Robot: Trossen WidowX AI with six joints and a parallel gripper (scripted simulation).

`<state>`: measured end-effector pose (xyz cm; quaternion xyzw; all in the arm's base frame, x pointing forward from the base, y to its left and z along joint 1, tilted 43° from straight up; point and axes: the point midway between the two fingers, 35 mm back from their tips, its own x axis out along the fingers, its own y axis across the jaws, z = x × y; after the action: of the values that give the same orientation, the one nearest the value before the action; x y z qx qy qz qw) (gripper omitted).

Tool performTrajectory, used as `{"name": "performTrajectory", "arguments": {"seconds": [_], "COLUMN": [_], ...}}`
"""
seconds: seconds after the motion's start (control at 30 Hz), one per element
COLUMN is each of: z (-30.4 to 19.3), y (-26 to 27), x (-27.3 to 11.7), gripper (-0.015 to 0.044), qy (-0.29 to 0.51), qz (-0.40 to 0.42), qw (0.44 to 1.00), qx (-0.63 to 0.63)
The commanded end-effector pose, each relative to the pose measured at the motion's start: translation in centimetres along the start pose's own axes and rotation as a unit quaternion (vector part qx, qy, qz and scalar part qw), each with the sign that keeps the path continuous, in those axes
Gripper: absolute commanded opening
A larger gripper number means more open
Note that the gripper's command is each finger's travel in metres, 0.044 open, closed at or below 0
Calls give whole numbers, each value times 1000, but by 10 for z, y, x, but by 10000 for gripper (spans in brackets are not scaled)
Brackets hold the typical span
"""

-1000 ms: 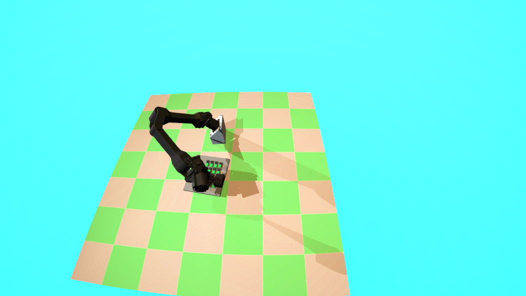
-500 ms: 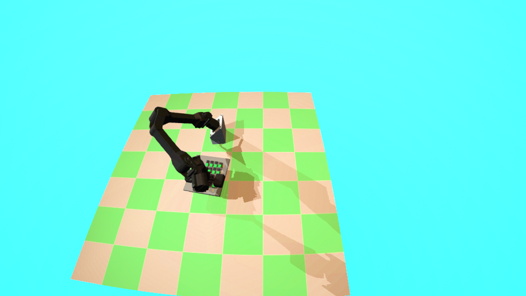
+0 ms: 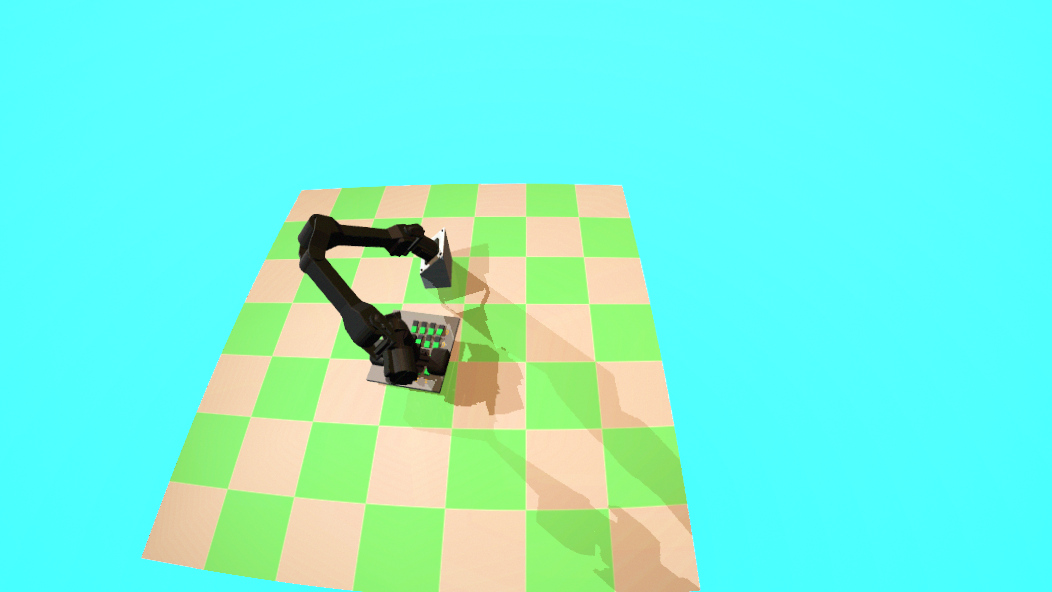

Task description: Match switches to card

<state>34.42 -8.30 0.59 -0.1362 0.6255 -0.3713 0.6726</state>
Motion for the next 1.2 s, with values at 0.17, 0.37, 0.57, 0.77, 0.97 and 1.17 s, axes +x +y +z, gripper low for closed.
{"name": "performTrajectory", "arguments": {"seconds": [0.17, 0.37, 0.57, 0.77, 0.97, 1.17], "z": [-2, -4, -3, -2, -2, -2], "y": [1, 1, -24, -24, -24, -25], "x": [-50, -64, -64, -32, -29, -20], "gripper": [0, 0, 0, 0, 0, 0], "qy": [-8, -10, -10, 2, 3, 3], "qz": [-1, -2, -2, -3, -3, -3], "qw": [1000, 1000, 1000, 1000, 1000, 1000], "qx": [-4, -4, -5, -4, -4, -4]}}
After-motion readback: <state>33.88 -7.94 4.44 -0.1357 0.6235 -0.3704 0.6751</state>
